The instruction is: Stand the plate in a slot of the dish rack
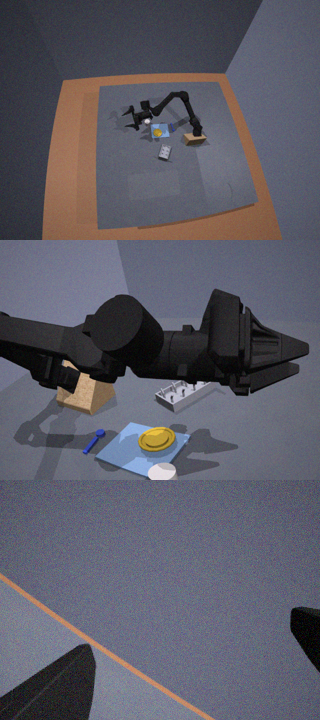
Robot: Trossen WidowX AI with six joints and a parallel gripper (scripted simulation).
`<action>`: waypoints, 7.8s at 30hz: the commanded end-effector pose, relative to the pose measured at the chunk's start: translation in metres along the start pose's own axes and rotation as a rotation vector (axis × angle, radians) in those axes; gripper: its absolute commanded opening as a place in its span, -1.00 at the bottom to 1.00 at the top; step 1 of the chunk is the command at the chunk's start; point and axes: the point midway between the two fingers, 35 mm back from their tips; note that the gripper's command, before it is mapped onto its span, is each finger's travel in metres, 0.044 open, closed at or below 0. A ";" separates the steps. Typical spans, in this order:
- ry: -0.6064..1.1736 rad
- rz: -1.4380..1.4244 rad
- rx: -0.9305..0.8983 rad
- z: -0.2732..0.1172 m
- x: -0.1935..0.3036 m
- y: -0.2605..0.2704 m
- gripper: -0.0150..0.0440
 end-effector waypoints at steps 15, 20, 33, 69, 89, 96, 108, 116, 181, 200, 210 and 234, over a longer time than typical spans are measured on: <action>0.095 0.312 -0.323 -0.010 -0.030 0.052 0.86; 0.163 0.406 -0.436 -0.021 -0.041 0.069 0.86; 0.452 0.589 -0.696 -0.073 -0.061 0.109 0.86; 1.298 0.579 -0.641 -0.219 -0.017 0.108 0.86; 1.381 0.731 -0.696 -0.214 0.030 0.169 0.86; 1.381 0.731 -0.696 -0.213 0.037 0.178 0.86; 1.382 0.729 -0.694 -0.214 0.050 0.193 0.86; 1.383 0.728 -0.693 -0.214 0.057 0.202 0.86; 1.311 0.789 -0.647 -0.227 -0.074 0.085 -0.49; 1.488 0.973 -0.448 -0.286 -0.129 0.142 -0.49; 1.489 0.932 -0.745 -0.287 -0.115 0.170 -0.49; 1.129 0.954 -1.353 -0.286 -0.096 0.222 -0.49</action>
Point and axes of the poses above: the point midway between the two fingers, 35 mm back from their tips, its own z axis out along the fingers, its own y axis across the jaws, x = y × z, and after that the axes turned 10 degrees about -z, right-handed
